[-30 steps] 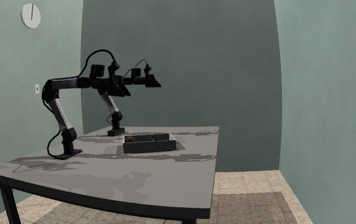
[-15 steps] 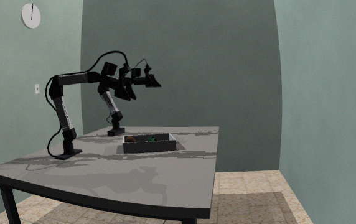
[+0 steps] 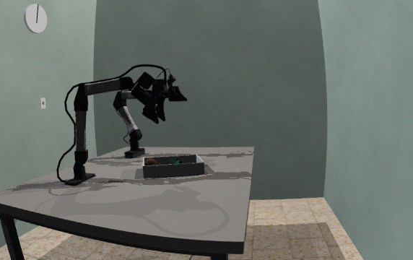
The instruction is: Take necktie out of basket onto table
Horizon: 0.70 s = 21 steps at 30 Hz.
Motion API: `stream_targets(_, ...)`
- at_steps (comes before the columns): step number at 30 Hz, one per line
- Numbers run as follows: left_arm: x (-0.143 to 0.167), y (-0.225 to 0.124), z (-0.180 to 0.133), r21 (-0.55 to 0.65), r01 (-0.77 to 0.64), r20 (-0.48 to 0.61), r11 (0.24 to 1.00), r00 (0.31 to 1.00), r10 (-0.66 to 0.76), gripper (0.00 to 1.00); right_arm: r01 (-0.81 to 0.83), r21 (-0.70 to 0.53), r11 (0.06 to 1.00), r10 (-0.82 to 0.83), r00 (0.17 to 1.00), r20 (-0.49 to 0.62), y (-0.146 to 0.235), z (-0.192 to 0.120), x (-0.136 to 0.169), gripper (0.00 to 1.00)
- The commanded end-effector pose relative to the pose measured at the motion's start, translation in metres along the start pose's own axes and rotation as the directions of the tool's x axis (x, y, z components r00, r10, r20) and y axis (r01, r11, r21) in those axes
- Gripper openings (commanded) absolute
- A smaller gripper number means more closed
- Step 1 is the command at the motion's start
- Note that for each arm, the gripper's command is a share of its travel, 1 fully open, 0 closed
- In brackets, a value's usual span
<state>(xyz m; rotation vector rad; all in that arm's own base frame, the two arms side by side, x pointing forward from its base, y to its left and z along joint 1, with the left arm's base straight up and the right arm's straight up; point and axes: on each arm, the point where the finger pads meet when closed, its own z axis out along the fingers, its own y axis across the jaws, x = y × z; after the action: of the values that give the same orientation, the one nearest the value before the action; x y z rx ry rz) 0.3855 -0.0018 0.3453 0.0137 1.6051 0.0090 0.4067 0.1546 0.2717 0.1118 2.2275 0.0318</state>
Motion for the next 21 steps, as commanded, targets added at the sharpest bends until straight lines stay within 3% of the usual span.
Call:
stream_targets(1,-0.001,0.0,0.0,0.0,0.0,0.006,1.0,1.0,0.0,1.0,-0.033,0.058,0.998,0.041,0.989,-0.141,0.005,0.003,0.019,0.9)
stream_targets(17,-0.001,0.0,0.0,0.0,0.0,0.006,1.0,1.0,0.0,1.0,-0.062,0.117,0.991,0.112,0.87,-0.48,0.081,0.032,0.057,0.87)
stream_targets(21,-0.001,0.0,0.0,0.0,0.0,0.006,1.0,1.0,0.0,1.0,-0.064,0.125,0.99,0.12,0.847,-0.518,0.091,0.035,0.062,0.86)
